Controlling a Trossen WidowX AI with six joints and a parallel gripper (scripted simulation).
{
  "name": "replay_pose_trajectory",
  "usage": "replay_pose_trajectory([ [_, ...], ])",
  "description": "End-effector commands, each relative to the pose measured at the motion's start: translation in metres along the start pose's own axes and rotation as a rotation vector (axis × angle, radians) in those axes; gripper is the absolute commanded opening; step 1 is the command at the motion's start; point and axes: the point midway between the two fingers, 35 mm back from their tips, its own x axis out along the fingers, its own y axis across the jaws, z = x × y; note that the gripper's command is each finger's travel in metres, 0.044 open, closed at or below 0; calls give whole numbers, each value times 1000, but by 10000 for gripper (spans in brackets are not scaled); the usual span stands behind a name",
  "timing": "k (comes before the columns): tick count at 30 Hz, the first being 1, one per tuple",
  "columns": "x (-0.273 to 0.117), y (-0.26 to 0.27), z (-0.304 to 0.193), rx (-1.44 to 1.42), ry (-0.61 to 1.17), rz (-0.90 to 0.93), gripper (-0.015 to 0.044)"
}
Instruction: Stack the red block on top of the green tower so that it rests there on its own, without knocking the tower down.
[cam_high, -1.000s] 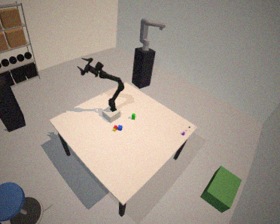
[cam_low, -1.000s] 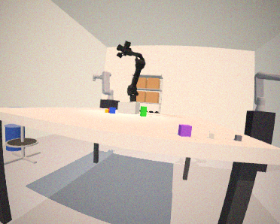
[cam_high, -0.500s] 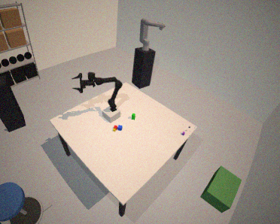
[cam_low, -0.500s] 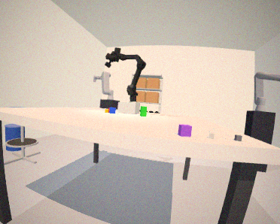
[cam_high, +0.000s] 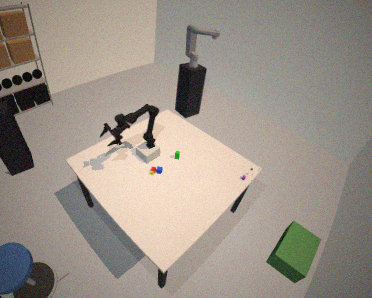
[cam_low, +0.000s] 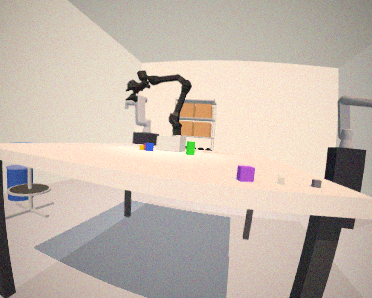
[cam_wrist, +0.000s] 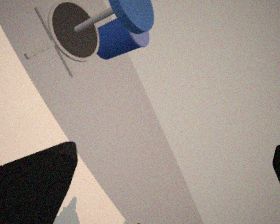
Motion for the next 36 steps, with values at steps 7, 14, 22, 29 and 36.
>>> replay_pose_trajectory([
  [7,-5,120,48,-143,-116,346,440],
  [14,-32,204,68,-286,-182,581,440],
  [22,-80,288,70,-482,-234,830,440],
  [29,-129,346,52,-680,-254,1023,440],
  [36,-175,387,20,-896,-248,1184,440],
])
